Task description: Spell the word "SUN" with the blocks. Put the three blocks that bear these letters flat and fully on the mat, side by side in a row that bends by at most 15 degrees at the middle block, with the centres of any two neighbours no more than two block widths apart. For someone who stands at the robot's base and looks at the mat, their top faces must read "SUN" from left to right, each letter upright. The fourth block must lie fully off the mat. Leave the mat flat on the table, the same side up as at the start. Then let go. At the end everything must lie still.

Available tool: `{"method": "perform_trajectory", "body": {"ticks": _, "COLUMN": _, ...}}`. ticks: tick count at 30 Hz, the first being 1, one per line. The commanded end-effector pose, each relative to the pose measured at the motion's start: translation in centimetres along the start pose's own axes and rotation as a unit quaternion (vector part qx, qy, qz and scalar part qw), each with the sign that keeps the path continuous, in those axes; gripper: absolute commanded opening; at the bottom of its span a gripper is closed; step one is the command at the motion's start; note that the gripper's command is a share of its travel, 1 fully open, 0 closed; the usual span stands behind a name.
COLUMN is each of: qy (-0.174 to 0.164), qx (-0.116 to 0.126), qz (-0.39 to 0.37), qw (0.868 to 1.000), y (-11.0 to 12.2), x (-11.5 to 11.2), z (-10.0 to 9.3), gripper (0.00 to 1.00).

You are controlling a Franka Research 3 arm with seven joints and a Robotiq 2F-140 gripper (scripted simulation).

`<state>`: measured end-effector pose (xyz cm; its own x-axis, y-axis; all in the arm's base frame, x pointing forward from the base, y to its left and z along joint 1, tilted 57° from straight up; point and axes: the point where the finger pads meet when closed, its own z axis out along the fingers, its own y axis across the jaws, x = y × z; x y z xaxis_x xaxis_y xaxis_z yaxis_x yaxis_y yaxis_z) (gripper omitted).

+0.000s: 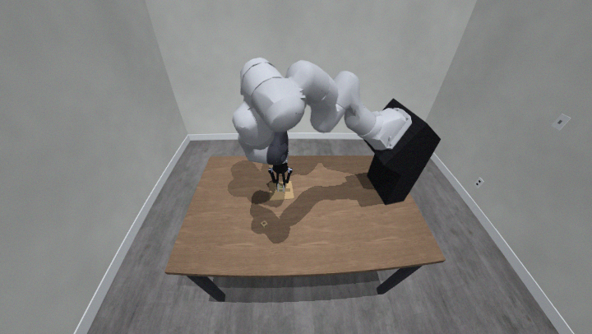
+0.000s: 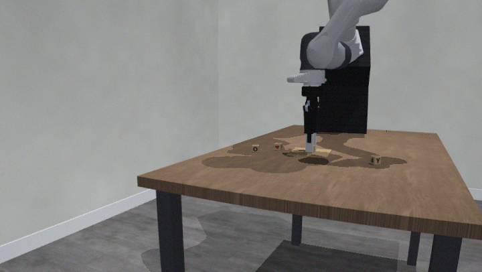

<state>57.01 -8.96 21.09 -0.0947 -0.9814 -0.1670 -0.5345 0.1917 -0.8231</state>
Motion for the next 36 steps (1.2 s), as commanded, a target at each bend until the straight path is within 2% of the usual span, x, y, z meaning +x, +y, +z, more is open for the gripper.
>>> {"method": "perform_trajectory", "body": {"ticks": 1, "qy": -0.001, "qx": 0.001, "qz": -0.001, "qw": 1.0, "y": -0.05, "x": -0.1, "z": 0.07, "gripper": 0.13}}
{"method": "perform_trajectory", "body": {"ticks": 6, "qy": -0.001, "qx": 0.001, "qz": -0.001, "qw": 1.0, "y": -0.05, "x": -0.1, "z": 0.07, "gripper": 0.13}}
{"method": "perform_trajectory", "body": {"ticks": 19, "qy": -0.001, "qx": 0.001, "qz": -0.001, "qw": 1.0, "y": -0.05, "x": -0.1, "z": 0.07, "gripper": 0.25}}
{"method": "perform_trajectory", "body": {"ticks": 31, "qy": -0.001, "qx": 0.001, "qz": -0.001, "qw": 1.0, "y": -0.05, "x": -0.1, "z": 0.04, "gripper": 0.25}}
{"method": "perform_trajectory", "body": {"ticks": 36, "qy": -0.001, "qx": 0.001, "qz": -0.001, "qw": 1.0, "y": -0.05, "x": -0.09, "z": -0.84, "gripper": 0.25}}
